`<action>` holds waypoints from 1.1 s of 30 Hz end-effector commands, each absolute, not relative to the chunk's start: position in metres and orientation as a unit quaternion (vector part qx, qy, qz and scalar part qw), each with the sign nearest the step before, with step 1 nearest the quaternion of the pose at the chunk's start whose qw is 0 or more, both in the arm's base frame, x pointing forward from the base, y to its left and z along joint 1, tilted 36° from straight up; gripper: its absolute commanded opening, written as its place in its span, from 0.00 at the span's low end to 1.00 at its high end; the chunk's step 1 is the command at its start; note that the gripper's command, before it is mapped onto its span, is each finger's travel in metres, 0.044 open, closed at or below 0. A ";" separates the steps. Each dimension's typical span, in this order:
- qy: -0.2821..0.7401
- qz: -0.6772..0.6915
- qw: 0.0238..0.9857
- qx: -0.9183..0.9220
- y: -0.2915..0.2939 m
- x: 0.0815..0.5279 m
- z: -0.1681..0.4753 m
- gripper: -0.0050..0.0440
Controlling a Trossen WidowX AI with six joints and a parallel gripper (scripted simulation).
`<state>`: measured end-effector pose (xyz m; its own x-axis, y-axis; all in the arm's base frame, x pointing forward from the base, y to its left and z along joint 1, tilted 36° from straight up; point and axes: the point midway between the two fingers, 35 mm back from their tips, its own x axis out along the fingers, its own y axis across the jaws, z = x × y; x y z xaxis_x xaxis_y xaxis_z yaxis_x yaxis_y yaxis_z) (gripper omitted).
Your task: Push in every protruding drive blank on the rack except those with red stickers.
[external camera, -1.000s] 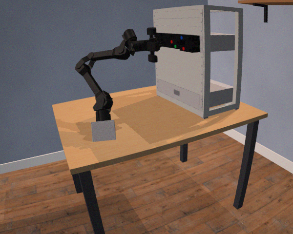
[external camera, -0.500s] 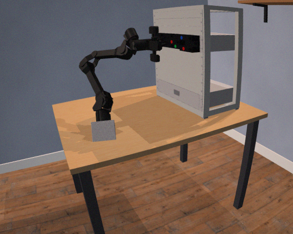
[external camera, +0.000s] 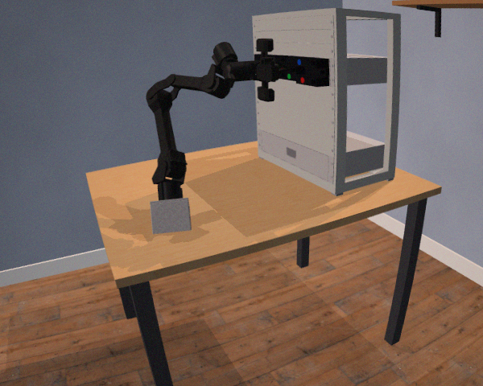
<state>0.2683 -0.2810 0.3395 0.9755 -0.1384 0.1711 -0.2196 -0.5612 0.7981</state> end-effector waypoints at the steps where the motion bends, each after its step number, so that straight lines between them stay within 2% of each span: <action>1: -0.102 0.055 0.465 0.877 -0.292 0.267 0.346 0.10; 13: -0.102 0.055 0.465 0.877 -0.304 0.265 0.342 0.10; 22: -0.102 0.055 0.465 0.877 -0.309 0.301 0.349 0.10; 33: -0.102 0.055 0.465 0.877 -0.309 0.301 0.349 0.10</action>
